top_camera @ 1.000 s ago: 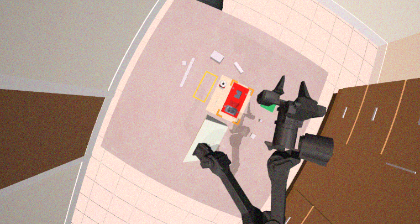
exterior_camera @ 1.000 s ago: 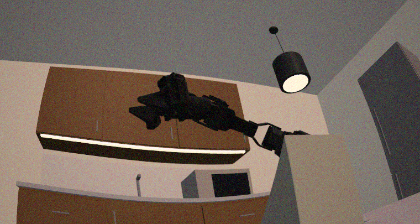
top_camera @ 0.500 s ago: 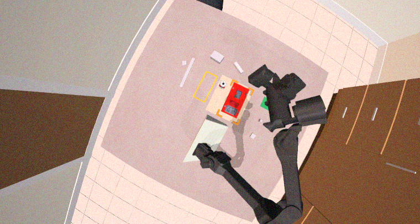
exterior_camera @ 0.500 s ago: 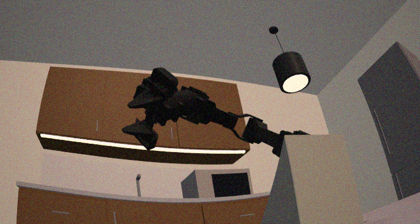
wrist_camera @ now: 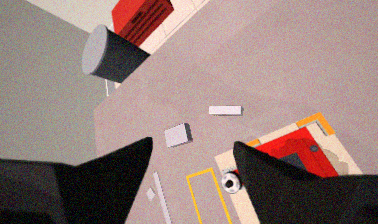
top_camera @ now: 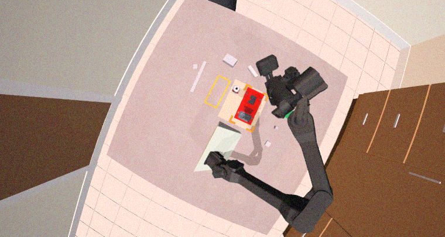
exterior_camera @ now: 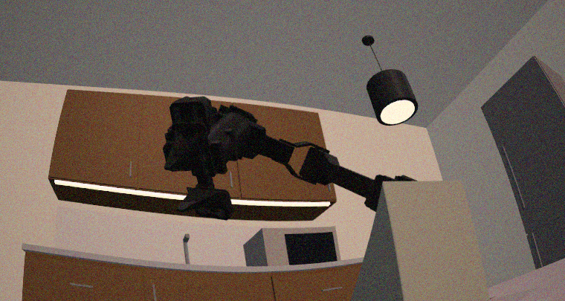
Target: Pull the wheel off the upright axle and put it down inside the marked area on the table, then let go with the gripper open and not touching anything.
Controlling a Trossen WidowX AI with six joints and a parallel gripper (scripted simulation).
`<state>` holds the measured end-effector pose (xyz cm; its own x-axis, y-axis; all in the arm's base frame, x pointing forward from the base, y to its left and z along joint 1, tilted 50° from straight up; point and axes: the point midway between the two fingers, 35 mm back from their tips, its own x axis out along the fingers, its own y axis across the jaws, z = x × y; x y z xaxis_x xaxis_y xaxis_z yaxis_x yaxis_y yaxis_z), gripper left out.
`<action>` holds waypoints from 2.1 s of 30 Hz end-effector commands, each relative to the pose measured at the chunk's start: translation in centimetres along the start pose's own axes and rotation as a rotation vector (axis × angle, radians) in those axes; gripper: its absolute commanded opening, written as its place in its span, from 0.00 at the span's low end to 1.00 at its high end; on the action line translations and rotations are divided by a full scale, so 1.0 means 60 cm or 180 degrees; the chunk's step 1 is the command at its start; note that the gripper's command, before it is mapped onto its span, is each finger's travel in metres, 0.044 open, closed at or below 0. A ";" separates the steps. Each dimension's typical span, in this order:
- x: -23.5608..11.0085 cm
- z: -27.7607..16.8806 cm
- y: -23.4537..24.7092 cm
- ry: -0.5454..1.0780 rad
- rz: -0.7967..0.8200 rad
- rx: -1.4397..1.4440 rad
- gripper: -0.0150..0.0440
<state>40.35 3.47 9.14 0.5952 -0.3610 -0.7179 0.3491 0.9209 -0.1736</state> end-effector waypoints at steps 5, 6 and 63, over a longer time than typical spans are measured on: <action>0.108 -0.108 -0.022 0.0485 -0.1228 0.1676 0.76; 0.113 -0.114 -0.024 0.0481 -0.1305 0.1772 0.76; 0.263 -0.248 -0.130 -0.0005 -0.2418 0.3032 0.76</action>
<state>36.29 -6.85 -10.36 0.0065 -0.7582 -0.6520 0.9997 -0.0097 0.0214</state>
